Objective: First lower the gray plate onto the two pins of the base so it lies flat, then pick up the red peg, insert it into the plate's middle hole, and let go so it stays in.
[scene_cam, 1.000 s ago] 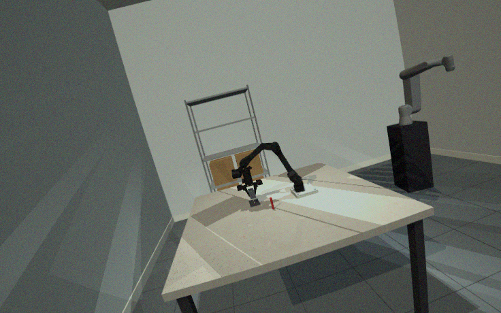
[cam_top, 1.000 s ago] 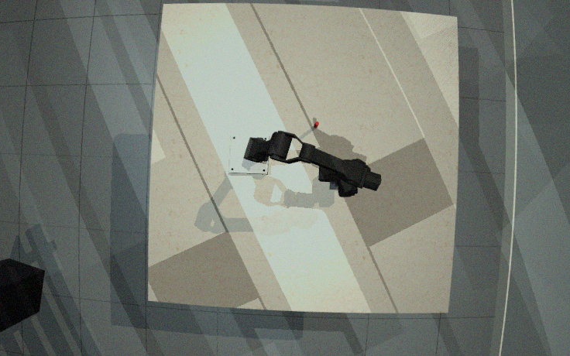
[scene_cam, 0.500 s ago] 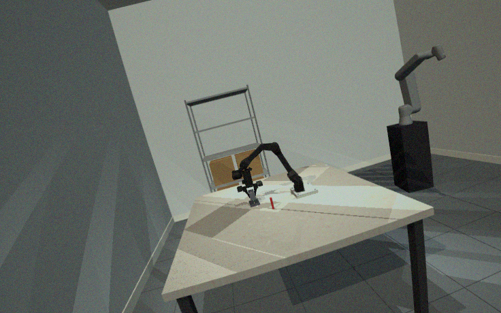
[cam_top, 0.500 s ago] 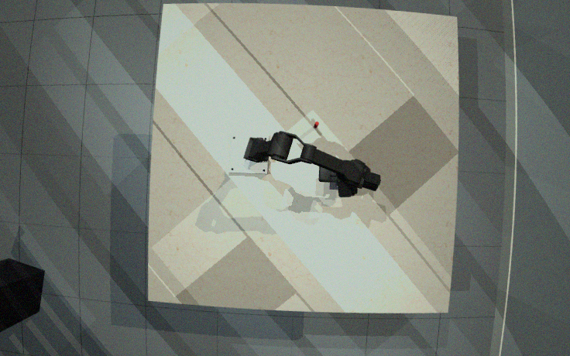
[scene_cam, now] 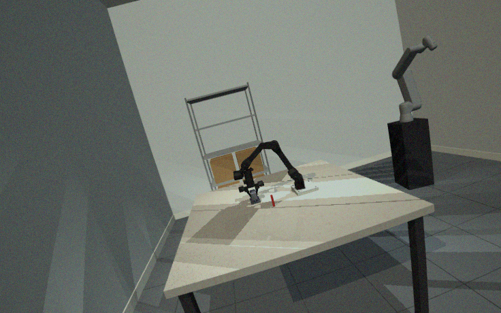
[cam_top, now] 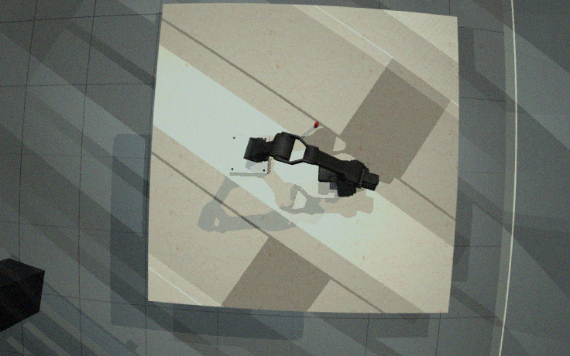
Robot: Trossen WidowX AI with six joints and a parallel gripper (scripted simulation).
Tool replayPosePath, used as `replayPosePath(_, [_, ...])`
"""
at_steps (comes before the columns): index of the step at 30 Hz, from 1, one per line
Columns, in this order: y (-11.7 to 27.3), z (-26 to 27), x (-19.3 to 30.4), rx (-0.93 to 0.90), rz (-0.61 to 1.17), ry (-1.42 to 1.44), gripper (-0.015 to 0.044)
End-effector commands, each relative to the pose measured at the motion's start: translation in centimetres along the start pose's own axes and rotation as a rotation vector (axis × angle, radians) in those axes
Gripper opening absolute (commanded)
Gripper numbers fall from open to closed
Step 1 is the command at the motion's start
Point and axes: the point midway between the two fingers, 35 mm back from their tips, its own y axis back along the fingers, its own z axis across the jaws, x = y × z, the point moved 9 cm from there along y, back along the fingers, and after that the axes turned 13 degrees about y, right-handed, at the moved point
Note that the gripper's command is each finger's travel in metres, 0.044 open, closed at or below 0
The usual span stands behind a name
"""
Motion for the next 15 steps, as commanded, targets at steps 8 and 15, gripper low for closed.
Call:
replayPosePath(8, [-0.63,-0.02,0.01,0.001,0.000,0.001,0.0000])
replayPosePath(15, [-0.63,-0.02,0.01,0.001,0.000,0.001,0.0105])
